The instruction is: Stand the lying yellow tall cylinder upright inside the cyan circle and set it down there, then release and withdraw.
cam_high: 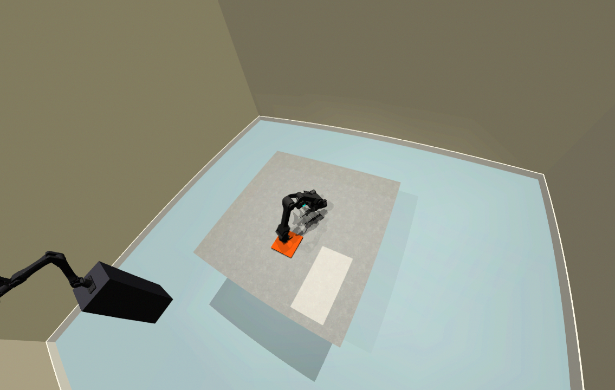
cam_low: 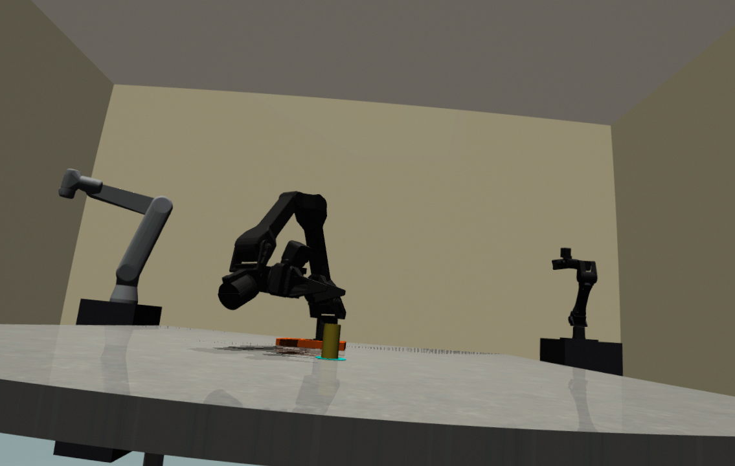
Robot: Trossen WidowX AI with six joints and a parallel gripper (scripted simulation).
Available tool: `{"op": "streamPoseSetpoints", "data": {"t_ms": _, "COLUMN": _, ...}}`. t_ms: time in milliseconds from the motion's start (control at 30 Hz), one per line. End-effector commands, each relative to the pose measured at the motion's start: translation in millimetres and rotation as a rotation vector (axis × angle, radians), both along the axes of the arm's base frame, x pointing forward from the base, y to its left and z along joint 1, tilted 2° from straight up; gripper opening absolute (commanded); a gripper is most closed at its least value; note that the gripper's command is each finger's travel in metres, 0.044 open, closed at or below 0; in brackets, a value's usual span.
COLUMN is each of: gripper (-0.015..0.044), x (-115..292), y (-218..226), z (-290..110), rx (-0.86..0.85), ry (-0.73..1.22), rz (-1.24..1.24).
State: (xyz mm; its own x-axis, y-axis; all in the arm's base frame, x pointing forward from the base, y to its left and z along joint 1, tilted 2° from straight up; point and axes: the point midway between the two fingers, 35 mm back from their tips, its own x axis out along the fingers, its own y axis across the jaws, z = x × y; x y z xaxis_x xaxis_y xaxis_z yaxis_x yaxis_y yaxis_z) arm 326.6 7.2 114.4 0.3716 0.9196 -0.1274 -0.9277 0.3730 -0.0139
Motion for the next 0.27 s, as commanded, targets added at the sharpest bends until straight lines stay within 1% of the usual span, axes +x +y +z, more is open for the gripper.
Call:
{"op": "streamPoseSetpoints", "data": {"t_ms": 0, "gripper": 0.04, "x": -1, "y": 1, "z": 15, "rx": 0.006, "ry": -0.002, "rz": -0.004}}
{"op": "streamPoseSetpoints", "data": {"t_ms": 100, "gripper": 0.04, "x": -1, "y": 6, "z": 13, "rx": -0.03, "ry": 0.035, "rz": 0.034}}
{"op": "streamPoseSetpoints", "data": {"t_ms": 233, "gripper": 0.04, "x": -3, "y": 29, "z": 7, "rx": -0.27, "ry": 0.234, "rz": 0.204}}
